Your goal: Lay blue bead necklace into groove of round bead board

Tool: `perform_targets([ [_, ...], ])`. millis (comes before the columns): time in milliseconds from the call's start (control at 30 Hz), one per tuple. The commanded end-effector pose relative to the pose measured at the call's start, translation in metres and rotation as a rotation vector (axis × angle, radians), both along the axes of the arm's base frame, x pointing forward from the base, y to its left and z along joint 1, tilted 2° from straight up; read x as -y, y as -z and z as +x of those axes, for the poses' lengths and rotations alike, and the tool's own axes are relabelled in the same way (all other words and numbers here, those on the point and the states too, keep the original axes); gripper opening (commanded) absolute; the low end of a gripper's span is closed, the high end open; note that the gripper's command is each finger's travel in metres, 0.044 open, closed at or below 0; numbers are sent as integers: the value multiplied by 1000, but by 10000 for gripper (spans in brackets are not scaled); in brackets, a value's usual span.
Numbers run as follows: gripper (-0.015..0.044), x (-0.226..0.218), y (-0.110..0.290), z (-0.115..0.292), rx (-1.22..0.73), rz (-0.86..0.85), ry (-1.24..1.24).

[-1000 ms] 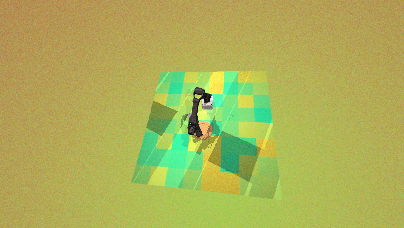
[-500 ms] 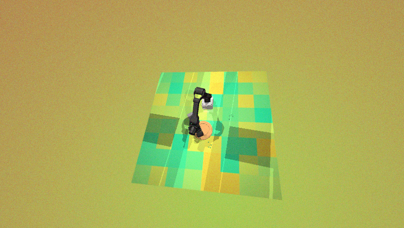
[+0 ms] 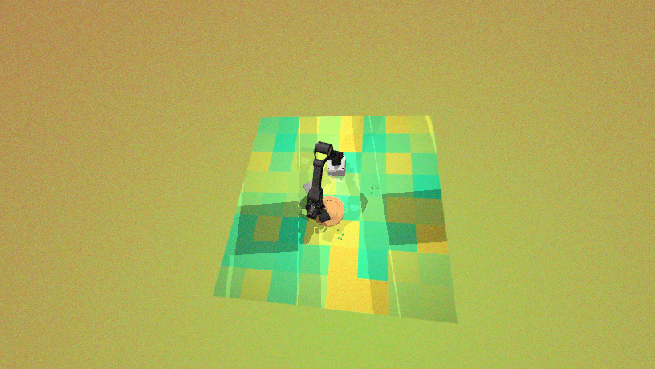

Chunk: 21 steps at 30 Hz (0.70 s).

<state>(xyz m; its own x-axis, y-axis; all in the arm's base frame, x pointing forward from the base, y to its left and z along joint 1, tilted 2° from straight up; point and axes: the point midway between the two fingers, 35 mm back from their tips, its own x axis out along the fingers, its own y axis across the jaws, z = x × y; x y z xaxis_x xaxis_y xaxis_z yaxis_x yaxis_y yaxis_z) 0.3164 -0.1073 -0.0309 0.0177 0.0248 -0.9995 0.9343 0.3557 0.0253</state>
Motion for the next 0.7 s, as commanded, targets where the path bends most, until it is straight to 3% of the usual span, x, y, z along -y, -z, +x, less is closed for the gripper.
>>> perform_targets([
  [0, 315, 0, 0, 0, 0, -1, 0],
  [167, 440, 0, -1, 1, 3, 3, -2],
  [667, 440, 0, -10, 0, 0, 2, 4],
])
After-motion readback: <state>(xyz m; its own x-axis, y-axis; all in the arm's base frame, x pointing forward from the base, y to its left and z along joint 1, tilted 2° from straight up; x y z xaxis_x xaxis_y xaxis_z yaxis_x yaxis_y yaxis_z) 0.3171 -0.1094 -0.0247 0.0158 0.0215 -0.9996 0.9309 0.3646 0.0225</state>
